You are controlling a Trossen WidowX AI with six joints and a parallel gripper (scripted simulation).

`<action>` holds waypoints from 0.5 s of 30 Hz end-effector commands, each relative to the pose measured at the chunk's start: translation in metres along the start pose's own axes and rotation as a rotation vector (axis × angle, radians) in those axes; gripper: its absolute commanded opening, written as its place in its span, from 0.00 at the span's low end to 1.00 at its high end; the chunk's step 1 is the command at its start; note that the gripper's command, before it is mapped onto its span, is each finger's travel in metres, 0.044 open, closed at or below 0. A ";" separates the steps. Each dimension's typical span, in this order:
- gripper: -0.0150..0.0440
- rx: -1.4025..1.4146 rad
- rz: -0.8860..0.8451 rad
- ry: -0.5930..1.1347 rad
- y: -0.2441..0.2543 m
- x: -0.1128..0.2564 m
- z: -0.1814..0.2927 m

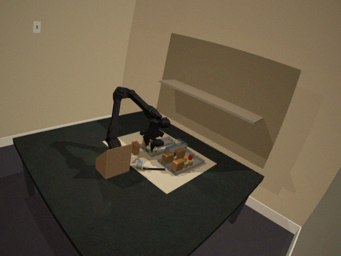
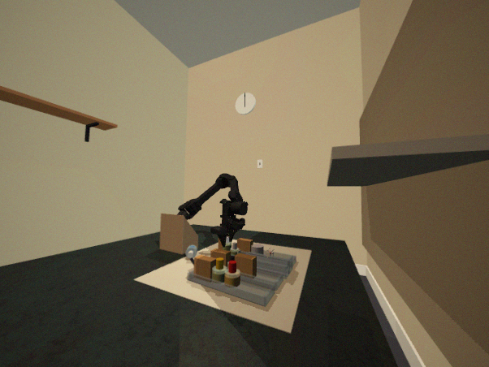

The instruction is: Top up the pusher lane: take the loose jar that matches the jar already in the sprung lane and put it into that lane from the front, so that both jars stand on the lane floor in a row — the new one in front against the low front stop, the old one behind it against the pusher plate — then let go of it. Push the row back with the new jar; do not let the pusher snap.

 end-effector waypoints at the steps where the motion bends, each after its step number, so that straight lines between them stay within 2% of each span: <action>1: 0.25 0.013 0.003 -0.018 -0.001 0.002 -0.008; 15: 0.25 0.014 0.003 -0.018 -0.002 0.002 -0.015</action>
Point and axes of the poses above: the point midway between the two fingers, 35 mm back from their tips, its own x axis back along the fingers, its own y axis across the jaws, z = x × y, the point moved 7 cm from there along x, back along the fingers, and after that the axes turned 12 degrees about x, right-handed, at the moved point
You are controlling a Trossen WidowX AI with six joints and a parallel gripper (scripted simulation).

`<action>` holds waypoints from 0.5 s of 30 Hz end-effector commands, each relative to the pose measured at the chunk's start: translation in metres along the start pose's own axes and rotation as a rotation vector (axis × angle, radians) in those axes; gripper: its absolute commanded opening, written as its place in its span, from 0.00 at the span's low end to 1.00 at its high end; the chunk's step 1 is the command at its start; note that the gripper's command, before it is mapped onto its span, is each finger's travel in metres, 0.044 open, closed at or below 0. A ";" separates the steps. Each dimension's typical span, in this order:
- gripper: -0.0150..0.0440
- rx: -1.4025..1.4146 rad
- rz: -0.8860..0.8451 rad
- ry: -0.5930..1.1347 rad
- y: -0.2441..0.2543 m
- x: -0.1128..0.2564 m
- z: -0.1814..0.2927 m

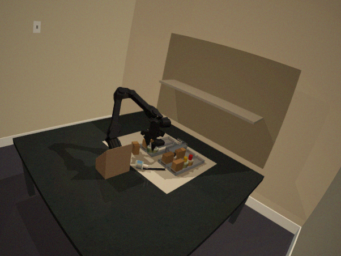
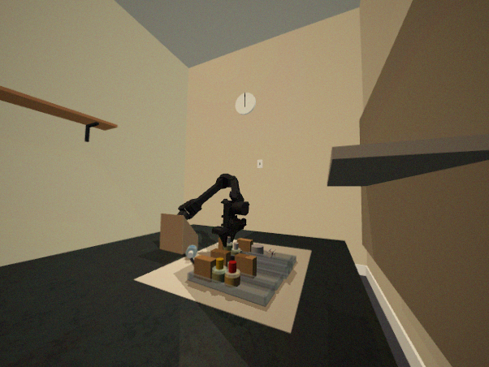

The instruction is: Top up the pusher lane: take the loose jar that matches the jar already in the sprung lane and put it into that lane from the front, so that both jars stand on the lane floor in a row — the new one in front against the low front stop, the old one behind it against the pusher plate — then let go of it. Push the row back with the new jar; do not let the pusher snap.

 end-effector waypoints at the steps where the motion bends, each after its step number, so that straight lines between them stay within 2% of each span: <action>1: 0.25 0.013 0.002 -0.018 -0.001 0.002 -0.008; 15: 0.25 0.013 0.002 -0.018 -0.002 0.002 -0.015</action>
Point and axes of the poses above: the point midway between the two fingers, 35 mm back from their tips, its own x axis back along the fingers, its own y axis across the jaws, z = x × y, the point moved 7 cm from there along x, back along the fingers, and after that the axes turned 12 degrees about x, right-handed, at the moved point
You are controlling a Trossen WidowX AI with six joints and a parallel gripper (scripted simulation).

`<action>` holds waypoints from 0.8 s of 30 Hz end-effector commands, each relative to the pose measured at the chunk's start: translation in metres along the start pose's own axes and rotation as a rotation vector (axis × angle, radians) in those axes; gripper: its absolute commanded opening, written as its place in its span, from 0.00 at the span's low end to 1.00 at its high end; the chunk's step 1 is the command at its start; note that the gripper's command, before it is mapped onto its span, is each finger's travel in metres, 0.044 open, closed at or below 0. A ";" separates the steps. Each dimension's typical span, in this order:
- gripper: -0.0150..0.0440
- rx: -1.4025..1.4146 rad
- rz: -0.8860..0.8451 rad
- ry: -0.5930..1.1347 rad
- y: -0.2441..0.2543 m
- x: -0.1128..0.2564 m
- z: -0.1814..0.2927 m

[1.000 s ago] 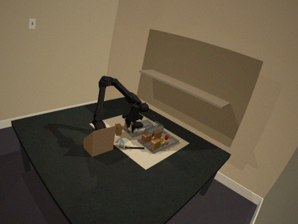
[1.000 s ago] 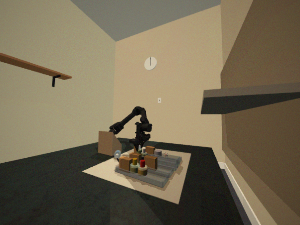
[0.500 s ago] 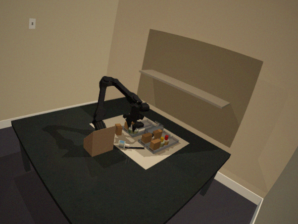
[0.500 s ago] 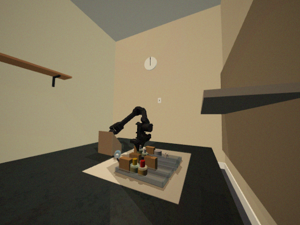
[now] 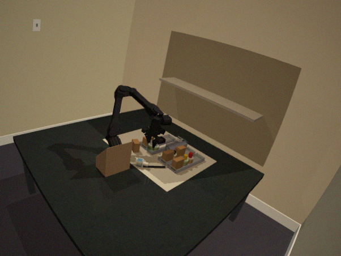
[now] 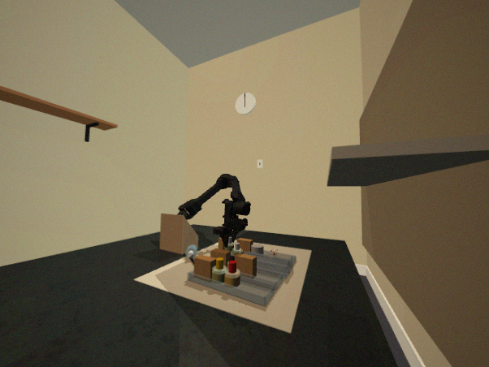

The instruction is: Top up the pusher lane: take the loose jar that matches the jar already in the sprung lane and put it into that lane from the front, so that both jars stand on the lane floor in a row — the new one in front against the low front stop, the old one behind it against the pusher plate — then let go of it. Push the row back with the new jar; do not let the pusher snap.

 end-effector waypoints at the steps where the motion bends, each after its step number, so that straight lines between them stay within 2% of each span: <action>1: 0.25 0.013 0.003 -0.018 -0.001 0.002 -0.008; 24: 0.25 0.013 0.003 -0.018 -0.003 0.004 -0.019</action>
Point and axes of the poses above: the point midway between the two fingers, 35 mm back from their tips, its own x axis back along the fingers, its own y axis across the jaws, z = x × y, the point moved 7 cm from there along x, back along the fingers, and after that the axes turned 12 degrees about x, right-handed, at the moved point
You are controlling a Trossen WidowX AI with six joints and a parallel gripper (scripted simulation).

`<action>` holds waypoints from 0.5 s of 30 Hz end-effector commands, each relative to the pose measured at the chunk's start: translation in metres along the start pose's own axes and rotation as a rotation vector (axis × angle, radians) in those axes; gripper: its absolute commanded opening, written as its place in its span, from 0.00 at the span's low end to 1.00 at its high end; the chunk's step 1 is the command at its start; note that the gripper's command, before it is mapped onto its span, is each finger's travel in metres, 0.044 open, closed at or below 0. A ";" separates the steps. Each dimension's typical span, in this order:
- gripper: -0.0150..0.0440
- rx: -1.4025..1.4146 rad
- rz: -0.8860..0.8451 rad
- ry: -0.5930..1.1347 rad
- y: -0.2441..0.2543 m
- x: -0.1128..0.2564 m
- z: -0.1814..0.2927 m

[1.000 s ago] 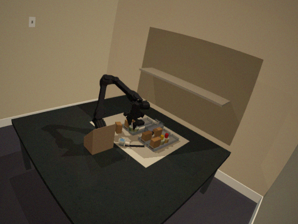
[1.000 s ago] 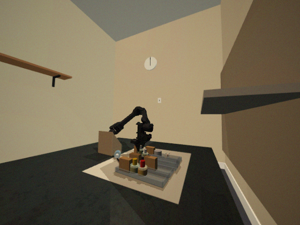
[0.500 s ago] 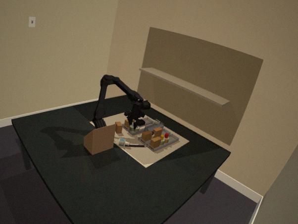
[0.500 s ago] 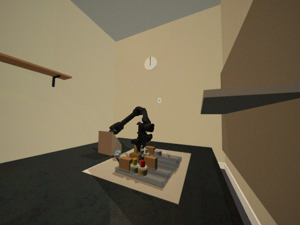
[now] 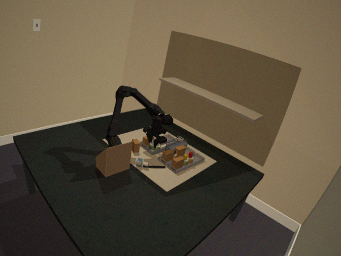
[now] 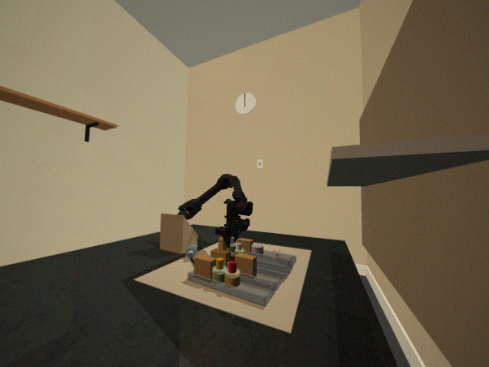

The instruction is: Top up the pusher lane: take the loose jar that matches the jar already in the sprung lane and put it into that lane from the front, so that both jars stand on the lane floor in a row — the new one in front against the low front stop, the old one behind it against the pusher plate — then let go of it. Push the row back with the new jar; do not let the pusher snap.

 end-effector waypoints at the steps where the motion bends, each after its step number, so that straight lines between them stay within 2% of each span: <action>1: 0.25 0.010 0.004 -0.018 -0.001 0.003 -0.008; 15: 0.25 0.011 0.004 -0.018 -0.002 0.005 -0.014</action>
Point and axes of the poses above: the point midway between the two fingers, 35 mm back from their tips, its own x axis back along the fingers, its own y axis across the jaws, z = x × y, the point moved 7 cm from there along x, back along the fingers, and after that the axes turned 12 degrees about x, right-handed, at the moved point
